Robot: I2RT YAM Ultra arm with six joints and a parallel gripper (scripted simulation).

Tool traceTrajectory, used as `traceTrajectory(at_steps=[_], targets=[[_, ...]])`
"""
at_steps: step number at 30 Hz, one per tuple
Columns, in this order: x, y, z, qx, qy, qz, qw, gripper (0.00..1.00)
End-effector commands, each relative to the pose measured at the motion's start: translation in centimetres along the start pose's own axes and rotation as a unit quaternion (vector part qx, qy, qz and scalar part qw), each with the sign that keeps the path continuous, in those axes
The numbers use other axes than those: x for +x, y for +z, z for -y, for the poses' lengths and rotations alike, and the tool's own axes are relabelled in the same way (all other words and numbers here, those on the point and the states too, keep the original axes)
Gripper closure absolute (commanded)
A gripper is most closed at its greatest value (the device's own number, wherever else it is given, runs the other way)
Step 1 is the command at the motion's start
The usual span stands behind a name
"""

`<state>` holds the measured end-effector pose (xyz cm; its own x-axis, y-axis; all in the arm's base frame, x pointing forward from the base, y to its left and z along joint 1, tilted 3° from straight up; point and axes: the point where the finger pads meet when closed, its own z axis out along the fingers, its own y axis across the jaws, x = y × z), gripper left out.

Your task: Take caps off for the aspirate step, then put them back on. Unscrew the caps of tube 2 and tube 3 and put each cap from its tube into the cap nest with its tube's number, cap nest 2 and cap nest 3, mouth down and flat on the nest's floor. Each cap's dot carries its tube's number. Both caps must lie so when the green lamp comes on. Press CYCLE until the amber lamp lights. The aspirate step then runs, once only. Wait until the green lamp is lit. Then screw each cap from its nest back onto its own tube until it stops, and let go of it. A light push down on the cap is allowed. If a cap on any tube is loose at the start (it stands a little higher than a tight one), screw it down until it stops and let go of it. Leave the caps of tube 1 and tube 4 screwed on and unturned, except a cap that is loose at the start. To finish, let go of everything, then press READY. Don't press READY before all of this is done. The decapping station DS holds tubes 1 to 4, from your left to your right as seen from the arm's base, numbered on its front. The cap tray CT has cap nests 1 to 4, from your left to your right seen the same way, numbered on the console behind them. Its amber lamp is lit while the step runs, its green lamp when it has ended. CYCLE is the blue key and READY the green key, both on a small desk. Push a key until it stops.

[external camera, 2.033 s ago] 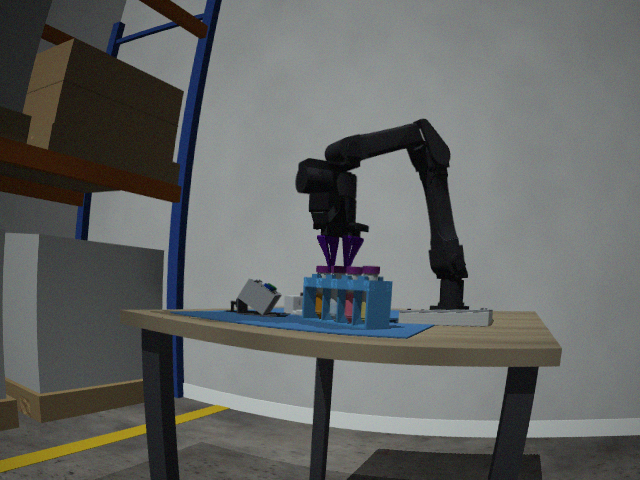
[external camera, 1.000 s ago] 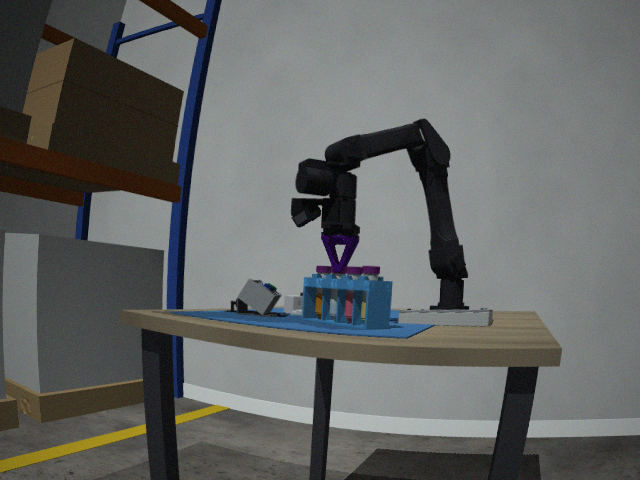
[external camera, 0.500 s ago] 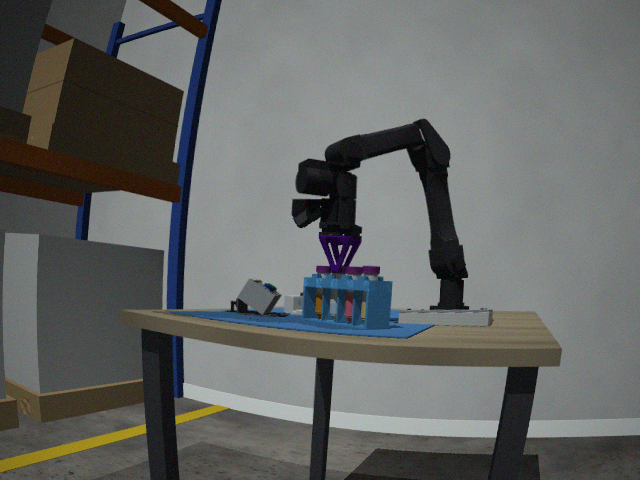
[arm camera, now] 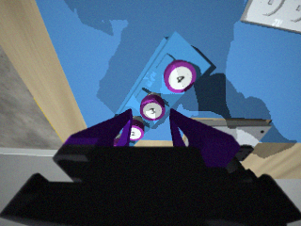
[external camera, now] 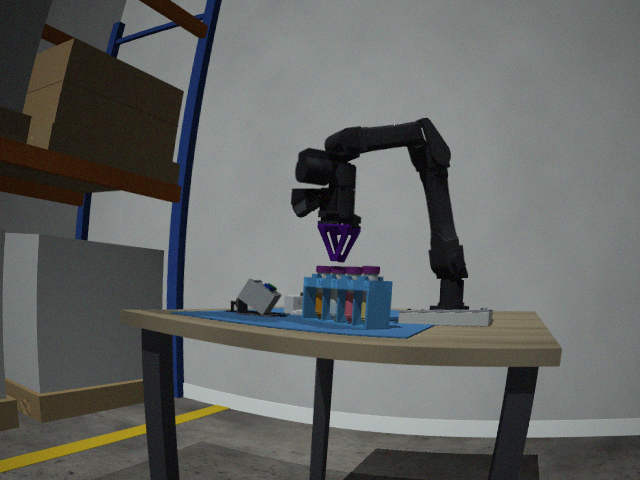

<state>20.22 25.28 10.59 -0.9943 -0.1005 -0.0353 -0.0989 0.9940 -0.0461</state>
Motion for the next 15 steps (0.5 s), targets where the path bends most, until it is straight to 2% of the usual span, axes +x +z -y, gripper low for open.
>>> traceTrajectory(at_steps=[1, 5, 11, 13, 15], targets=[[0.2, -1.4, 0.1, -0.001, -0.001, 0.001, 1.000, 0.51], [0.2, -2.6, 0.1, -0.001, -0.001, 0.001, 1.000, 0.51], [0.2, -2.7, 0.1, -0.001, -0.001, 0.001, 1.000, 0.51], [1.6, -2.7, -0.9, -0.001, -0.084, 0.000, 0.996, 0.51], [1.6, -2.7, -0.9, -0.001, -0.084, 0.000, 0.996, 0.51]])
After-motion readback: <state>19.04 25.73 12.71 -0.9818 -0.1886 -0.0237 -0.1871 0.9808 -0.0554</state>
